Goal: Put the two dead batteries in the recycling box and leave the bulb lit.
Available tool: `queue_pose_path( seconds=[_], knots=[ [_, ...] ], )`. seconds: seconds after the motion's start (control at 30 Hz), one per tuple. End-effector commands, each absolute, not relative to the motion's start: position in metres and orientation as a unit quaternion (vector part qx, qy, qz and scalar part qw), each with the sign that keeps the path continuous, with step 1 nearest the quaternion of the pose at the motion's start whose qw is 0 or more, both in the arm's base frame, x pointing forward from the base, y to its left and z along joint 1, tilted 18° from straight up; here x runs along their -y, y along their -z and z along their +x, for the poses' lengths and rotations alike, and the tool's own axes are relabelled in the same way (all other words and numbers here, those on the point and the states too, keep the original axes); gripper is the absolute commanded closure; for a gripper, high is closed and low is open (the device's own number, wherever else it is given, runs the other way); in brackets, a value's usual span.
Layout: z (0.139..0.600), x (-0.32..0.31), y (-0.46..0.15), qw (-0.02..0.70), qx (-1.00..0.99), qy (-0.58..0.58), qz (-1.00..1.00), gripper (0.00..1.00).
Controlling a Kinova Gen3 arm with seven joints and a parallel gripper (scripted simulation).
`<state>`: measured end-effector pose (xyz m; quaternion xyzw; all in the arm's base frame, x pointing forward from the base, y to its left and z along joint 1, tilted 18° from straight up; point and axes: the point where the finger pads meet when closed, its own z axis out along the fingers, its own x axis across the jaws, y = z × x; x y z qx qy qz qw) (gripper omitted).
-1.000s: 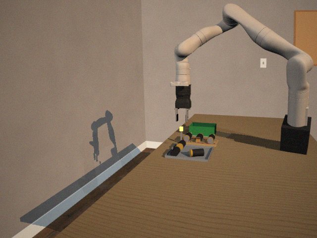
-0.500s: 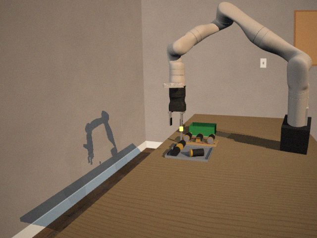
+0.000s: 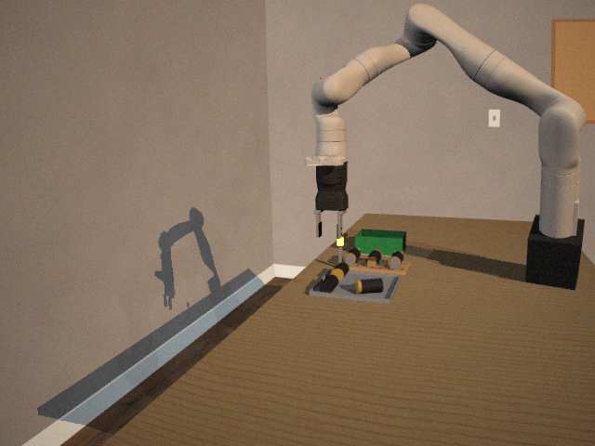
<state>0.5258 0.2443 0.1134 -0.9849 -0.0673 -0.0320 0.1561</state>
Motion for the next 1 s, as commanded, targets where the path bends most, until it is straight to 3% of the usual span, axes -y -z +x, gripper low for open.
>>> queue_pose_path(
  seconds=[0.0, 0.47, 0.7, 0.97],
  knots=[
    [0.526, -0.244, -0.114, 0.156, 0.067, 0.033, -0.985, 0.10],
    [0.526, -0.245, -0.112, 0.156, 0.067, 0.033, -0.985, 0.10],
    [0.529, -0.266, -0.047, 0.156, 0.067, 0.033, -0.985, 0.10],
    [0.530, -0.271, -0.032, 0.156, 0.067, 0.033, -0.985, 0.10]
  ],
)
